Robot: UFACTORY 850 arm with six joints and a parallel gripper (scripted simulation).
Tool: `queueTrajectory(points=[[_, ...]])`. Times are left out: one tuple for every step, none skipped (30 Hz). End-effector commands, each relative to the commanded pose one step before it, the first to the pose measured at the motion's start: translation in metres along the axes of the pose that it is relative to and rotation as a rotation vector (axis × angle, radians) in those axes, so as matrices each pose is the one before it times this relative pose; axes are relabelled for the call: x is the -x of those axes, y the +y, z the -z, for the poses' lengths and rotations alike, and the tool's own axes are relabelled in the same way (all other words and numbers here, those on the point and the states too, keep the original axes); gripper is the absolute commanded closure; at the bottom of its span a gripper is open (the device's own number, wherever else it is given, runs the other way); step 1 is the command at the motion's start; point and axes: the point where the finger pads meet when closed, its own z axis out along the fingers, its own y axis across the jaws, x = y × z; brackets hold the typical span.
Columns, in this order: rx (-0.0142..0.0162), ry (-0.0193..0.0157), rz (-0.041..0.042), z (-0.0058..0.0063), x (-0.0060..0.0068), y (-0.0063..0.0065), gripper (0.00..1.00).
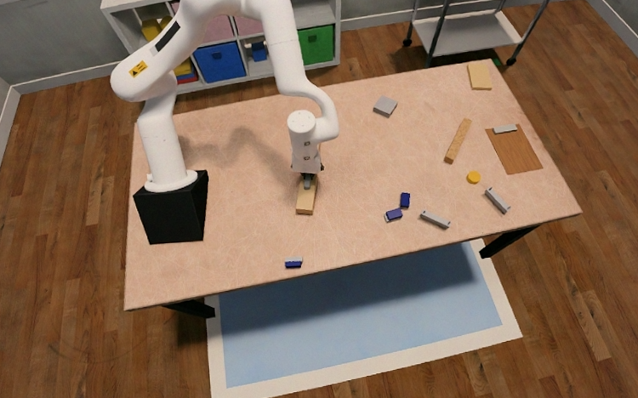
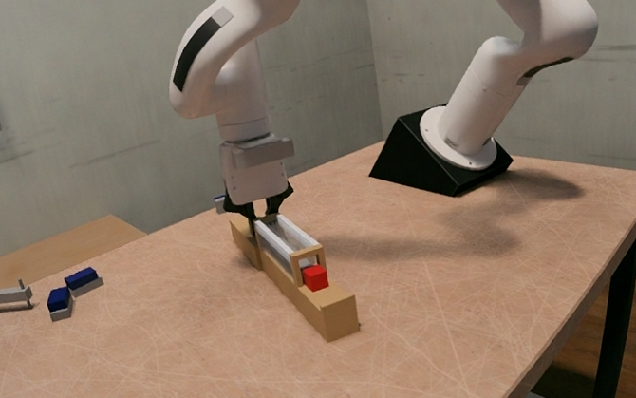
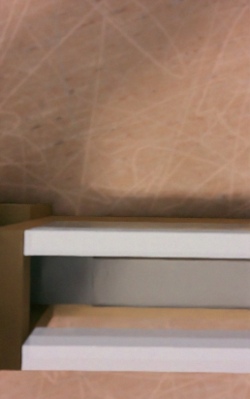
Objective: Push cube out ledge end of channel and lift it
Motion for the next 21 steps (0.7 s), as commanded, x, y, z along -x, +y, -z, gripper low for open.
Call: queueTrajectory(points=[[0.00178, -0.00008, 0.00059, 0.00079, -0.00069, 0.00088, 1.00], [0.00000, 0.00000, 0.00000, 0.00000, 0.00000, 0.00000, 1.00], [0.00000, 0.00000, 0.00000, 0.00000, 0.00000, 0.00000, 1.00], [0.00000, 0.00000, 0.00000, 0.00000, 0.00000, 0.00000, 1.00], [0.00000, 0.00000, 0.00000, 0.00000, 0.00000, 0.00000, 1.00], [0.00000, 0.00000, 0.00000, 0.00000, 0.00000, 0.00000, 1.00], [0.00000, 0.00000, 0.00000, 0.00000, 0.00000, 0.00000, 1.00], [0.00000, 0.00000, 0.00000, 0.00000, 0.00000, 0.00000, 1.00], [0.00000, 0.00000, 0.00000, 0.00000, 0.00000, 0.00000, 1.00], [0.00000, 0.00000, 0.00000, 0.00000, 0.00000, 0.00000, 1.00], [0.00000, 0.00000, 0.00000, 0.00000, 0.00000, 0.00000, 1.00], [0.00000, 0.00000, 0.00000, 0.00000, 0.00000, 0.00000, 1.00], [0.00000, 0.00000, 0.00000, 0.00000, 0.00000, 0.00000, 0.61], [0.00000, 0.00000, 0.00000, 0.00000, 0.00000, 0.00000, 0.61], [0.00000, 0.00000, 0.00000, 0.00000, 0.00000, 0.00000, 0.61], [0.00000, 0.00000, 0.00000, 0.00000, 0.00000, 0.00000, 0.61], [0.00000, 0.00000, 0.00000, 0.00000, 0.00000, 0.00000, 0.61], [0.00000, 0.00000, 0.00000, 0.00000, 0.00000, 0.00000, 0.61], [0.00000, 0.00000, 0.00000, 0.00000, 0.00000, 0.00000, 0.61], [0.00000, 0.00000, 0.00000, 0.00000, 0.00000, 0.00000, 0.61], [0.00000, 0.00000, 0.00000, 0.00000, 0.00000, 0.00000, 0.61]])
